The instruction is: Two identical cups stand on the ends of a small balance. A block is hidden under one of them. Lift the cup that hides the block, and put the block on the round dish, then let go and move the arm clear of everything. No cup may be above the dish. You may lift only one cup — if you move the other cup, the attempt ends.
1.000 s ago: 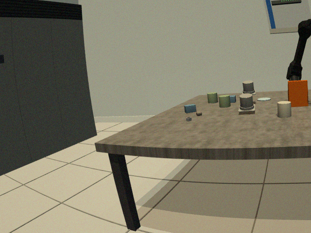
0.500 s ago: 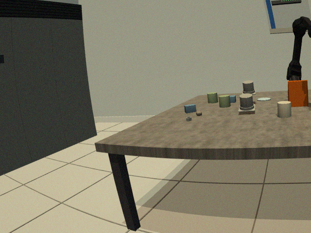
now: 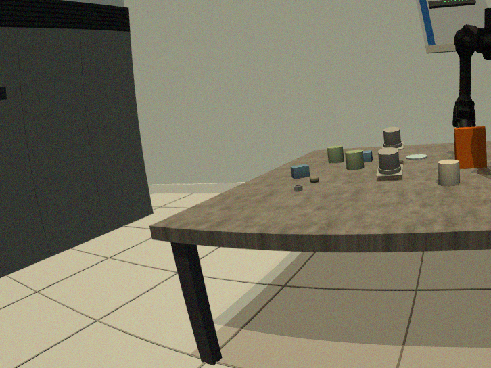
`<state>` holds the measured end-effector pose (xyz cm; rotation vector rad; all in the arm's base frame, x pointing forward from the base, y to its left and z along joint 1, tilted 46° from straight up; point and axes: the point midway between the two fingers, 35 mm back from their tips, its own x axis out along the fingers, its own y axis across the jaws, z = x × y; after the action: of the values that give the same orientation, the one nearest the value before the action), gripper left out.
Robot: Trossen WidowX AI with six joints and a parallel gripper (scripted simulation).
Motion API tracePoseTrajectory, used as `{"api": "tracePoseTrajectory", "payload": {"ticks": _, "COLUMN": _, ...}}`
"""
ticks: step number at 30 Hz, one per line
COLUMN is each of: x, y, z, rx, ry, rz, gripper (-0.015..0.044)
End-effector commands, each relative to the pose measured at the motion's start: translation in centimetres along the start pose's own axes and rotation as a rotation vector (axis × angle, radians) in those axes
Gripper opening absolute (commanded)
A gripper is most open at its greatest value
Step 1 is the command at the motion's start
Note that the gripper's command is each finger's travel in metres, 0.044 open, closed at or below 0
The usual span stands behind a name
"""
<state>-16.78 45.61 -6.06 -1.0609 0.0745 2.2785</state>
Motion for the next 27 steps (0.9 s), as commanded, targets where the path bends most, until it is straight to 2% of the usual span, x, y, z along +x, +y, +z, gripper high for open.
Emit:
{"api": "tracePoseTrajectory", "payload": {"ticks": 1, "x": -1.1, "y": -0.9, "z": -1.1, "rx": 0.082, "ry": 0.059, "rz": -0.034, "gripper": 0.0440}}
{"api": "tracePoseTrajectory", "payload": {"ticks": 27, "x": -13.0, "y": -5.0, "z": -11.6, "rx": 0.756, "ry": 0.517, "rz": -0.397, "gripper": 0.0440}}
